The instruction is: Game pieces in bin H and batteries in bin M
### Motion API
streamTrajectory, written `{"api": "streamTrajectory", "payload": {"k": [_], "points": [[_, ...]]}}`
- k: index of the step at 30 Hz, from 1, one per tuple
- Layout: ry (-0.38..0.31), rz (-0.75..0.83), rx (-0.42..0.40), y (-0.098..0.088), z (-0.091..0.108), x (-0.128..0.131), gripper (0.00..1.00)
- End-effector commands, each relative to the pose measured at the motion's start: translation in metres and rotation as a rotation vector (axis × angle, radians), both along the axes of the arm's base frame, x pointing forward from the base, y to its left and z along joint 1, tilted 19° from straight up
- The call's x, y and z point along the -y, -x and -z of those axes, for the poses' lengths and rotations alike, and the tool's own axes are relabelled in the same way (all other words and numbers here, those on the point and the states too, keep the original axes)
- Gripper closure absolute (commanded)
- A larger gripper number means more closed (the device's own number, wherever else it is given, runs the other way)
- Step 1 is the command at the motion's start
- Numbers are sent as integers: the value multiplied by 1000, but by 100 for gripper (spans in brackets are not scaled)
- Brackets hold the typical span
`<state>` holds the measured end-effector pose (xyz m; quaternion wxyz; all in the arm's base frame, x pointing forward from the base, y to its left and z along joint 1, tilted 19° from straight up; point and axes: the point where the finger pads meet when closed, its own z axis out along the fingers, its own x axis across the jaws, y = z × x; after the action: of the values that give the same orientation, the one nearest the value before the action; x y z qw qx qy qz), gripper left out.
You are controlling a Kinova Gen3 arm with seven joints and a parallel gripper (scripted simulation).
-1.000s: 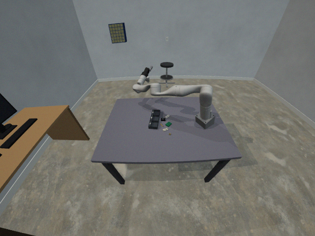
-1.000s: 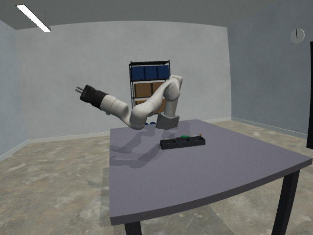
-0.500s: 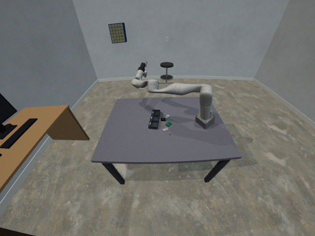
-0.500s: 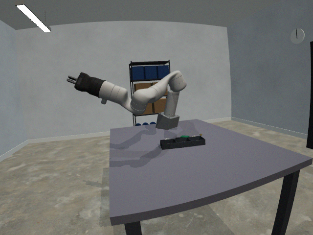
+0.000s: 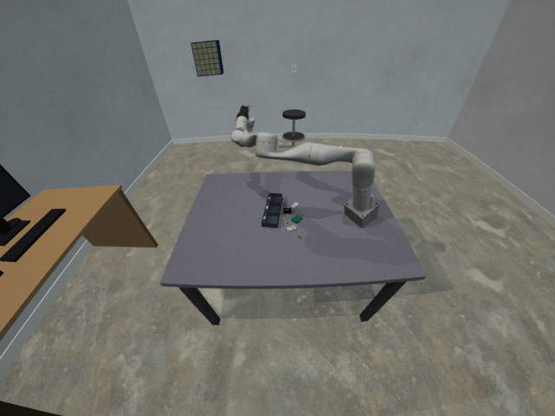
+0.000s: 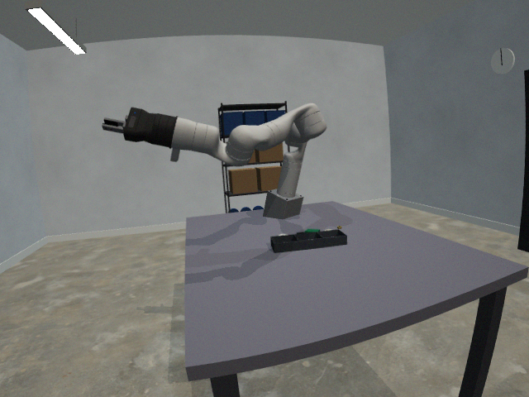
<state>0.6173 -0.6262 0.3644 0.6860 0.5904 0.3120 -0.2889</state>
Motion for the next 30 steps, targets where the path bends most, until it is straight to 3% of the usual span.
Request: {"api": "streamTrajectory", "payload": {"k": [1, 6, 13, 16, 18, 21, 24, 27, 30], "points": [[-3, -18, 17, -1, -12, -5, 69], [-68, -159, 64, -32, -18, -19, 69], [-123, -251, 92, -50, -18, -34, 69], [-187, -342, 116, -66, -15, -53, 69], [-187, -342, 116, -66, -15, -53, 69], [-259, -431, 137, -78, -11, -74, 69], [-259, -431, 137, -81, -10, -79, 69], [-338, -518, 152, -90, -5, -102, 69], [-338, -518, 152, -93, -3, -109, 69]]}}
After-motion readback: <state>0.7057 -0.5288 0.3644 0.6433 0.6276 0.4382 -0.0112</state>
